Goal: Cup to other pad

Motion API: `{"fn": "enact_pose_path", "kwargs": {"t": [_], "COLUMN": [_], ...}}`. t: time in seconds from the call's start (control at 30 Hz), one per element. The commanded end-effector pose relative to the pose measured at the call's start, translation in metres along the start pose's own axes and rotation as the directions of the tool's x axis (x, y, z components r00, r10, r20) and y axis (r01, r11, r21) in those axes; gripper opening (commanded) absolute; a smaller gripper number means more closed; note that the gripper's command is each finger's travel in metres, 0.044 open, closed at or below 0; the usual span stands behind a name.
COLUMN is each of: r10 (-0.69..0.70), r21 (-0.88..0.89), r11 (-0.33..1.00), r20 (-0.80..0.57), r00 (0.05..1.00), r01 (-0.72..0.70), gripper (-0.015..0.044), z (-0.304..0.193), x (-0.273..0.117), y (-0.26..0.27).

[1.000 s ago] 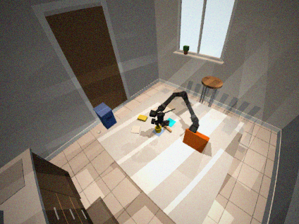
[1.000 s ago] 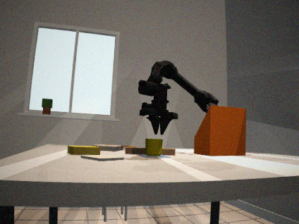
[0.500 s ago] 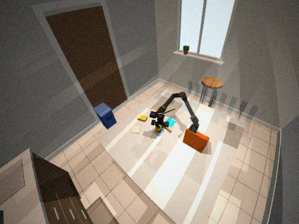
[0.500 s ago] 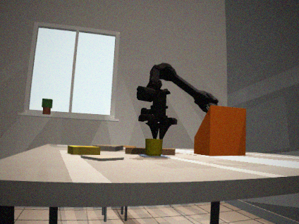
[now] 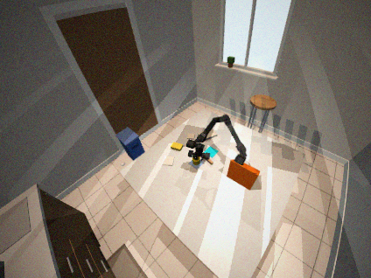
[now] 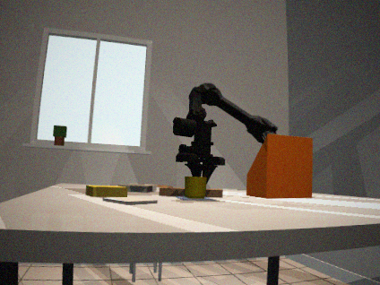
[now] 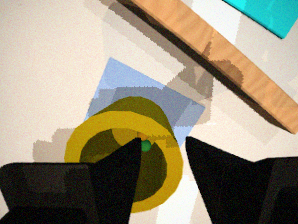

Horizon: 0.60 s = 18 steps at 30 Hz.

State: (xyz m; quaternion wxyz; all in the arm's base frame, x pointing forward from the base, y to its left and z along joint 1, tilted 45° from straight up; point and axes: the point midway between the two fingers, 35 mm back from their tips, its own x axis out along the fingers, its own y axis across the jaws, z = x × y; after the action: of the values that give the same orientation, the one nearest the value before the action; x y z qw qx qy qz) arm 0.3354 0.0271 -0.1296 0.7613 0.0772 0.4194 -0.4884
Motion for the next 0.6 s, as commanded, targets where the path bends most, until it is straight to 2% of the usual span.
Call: {"fn": "enact_pose_path", "kwargs": {"t": [0.0,0.2,0.23,0.57], "r10": [-0.013,-0.013,-0.007,-0.007], "r21": [-0.011,-0.011,-0.004,-0.004], "r11": [1.000,1.000,1.000,1.000], "r20": [0.002,0.002,-0.001,-0.001], "r00": [1.000,1.000,1.000,1.000], "r01": [0.013,0.013,0.007,0.007], "gripper": [0.0167,0.0167,0.0140,0.0074], "z": [-0.0015,-0.0015,-0.0010,-0.0010], "x": [0.0067,0.0067,0.0050,0.0050], "y": [-0.0050,-0.0050,-0.0025,-0.0025]}}
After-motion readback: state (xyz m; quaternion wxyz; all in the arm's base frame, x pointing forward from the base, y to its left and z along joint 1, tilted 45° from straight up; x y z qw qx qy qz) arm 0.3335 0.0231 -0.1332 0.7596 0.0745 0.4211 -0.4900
